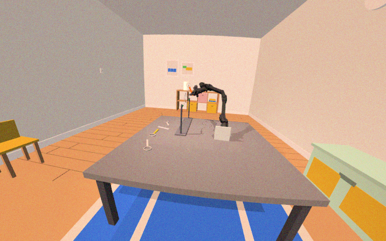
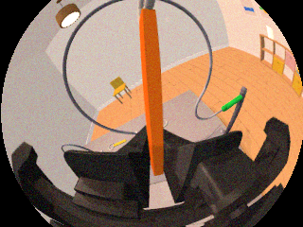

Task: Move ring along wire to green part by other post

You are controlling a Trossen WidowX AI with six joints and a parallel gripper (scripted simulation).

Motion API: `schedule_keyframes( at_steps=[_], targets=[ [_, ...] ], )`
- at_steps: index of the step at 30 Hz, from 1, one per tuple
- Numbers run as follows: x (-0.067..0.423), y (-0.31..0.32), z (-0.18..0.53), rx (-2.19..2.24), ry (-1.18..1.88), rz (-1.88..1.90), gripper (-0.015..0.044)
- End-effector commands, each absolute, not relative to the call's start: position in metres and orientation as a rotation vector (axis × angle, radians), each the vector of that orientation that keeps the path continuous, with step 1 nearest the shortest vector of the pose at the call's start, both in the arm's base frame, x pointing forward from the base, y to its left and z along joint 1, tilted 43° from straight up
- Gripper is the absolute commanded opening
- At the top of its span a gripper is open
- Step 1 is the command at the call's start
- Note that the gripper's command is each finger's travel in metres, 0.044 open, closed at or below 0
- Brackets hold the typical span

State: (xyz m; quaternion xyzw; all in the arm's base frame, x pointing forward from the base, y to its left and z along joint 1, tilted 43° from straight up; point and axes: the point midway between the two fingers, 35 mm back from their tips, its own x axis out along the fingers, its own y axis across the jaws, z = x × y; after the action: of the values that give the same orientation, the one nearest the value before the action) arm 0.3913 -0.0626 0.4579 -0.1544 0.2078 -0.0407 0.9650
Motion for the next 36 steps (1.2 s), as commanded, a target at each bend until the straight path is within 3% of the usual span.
schedule_keyframes(
  at_steps=[1, 36],
  targets=[
    [0.392, -0.065, 0.457, -0.371, 0.417, -0.098, -0.015],
    [0.393, -0.078, 0.464, -0.8, 0.349, -0.191, -0.015]
  ],
)
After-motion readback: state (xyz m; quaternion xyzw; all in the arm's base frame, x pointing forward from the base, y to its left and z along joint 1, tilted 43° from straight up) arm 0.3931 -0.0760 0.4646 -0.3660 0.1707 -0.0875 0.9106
